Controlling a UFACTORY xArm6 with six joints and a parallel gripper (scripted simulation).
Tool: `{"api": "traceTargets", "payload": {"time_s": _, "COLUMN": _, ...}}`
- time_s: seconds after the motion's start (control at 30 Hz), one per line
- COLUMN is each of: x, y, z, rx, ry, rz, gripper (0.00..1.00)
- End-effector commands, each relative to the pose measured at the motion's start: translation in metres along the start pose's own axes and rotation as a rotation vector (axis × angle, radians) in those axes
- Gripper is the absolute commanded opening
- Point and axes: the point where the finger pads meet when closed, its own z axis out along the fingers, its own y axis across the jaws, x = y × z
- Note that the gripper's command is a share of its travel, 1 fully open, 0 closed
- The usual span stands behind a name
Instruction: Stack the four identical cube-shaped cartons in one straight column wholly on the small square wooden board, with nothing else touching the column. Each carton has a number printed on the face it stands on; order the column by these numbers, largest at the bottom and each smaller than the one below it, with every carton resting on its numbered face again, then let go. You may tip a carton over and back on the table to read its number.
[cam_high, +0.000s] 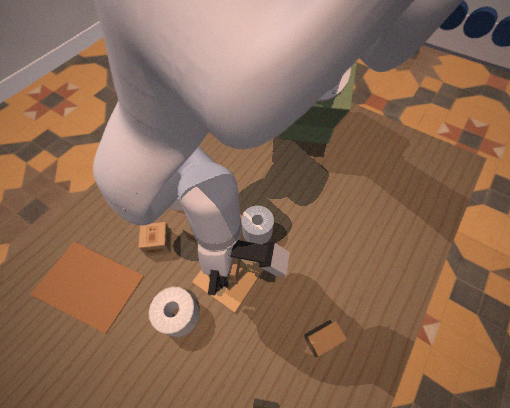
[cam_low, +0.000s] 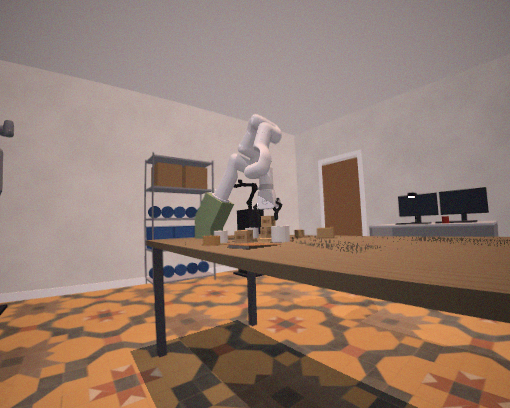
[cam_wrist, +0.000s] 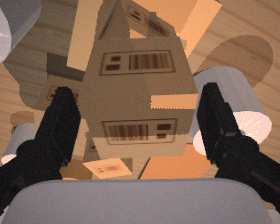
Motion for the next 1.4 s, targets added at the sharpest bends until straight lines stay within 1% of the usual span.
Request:
{"api": "traceTargets", "payload": {"time_s": 0.0, "x": -0.001, "y": 0.002, "z": -0.001, "rx": 0.018, "ry": 0.007, "rz": 0.001, "gripper": 1.00}}
{"api": "traceTargets", "payload": {"time_s": 0.93, "x": 0.000, "y": 0.002, "z": -0.003, "rx": 0.018, "ry": 0.008, "rz": 0.001, "gripper": 1.00}}
{"api": "traceTargets", "payload": {"time_s": 1.03, "x": 0.000, "y": 0.001, "z": -0.014, "rx": 0.015, "ry": 0.009, "rz": 0.000, "gripper": 1.00}}
{"api": "traceTargets", "payload": {"time_s": 1.27, "x": 0.000, "y": -0.001, "z": -0.055, "rx": 0.014, "ry": 0.009, "rz": 0.000, "gripper": 1.00}}
{"api": "traceTargets", "payload": {"time_s": 1.37, "x": -0.001, "y": -0.001, "z": -0.064, "rx": 0.016, "ry": 0.007, "rz": 0.000, "gripper": 1.00}}
